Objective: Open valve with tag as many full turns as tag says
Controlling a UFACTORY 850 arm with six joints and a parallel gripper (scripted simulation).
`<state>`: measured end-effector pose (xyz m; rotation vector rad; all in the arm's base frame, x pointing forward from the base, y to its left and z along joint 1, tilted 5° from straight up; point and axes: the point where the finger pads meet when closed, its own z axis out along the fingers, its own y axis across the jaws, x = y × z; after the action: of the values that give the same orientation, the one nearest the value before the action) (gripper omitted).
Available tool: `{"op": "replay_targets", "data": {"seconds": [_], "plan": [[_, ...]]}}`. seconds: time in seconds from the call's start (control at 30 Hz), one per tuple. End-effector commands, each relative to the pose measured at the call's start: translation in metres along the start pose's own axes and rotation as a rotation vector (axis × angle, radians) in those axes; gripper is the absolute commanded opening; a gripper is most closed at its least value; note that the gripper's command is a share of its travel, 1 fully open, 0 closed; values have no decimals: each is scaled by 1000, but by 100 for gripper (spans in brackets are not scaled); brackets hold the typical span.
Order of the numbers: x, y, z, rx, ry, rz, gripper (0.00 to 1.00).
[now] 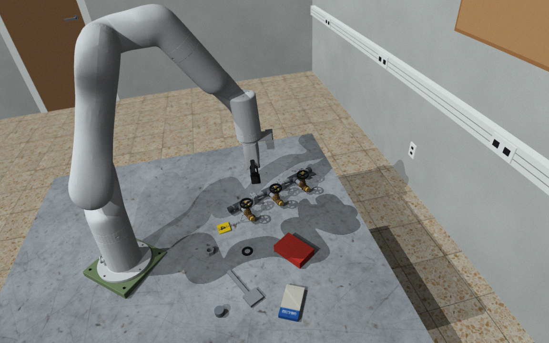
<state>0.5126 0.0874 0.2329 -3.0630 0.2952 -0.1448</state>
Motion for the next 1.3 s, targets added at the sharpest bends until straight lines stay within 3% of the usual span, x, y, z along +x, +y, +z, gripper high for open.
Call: {"op": "replay_targets", "data": {"seconds": [0.0, 0.43, 1.27], "plan": [[-48, 22, -5, 11, -8, -53, 100], [-144, 62, 3, 11, -40, -150, 100], [-146, 63, 4, 11, -41, -152, 100]]}}
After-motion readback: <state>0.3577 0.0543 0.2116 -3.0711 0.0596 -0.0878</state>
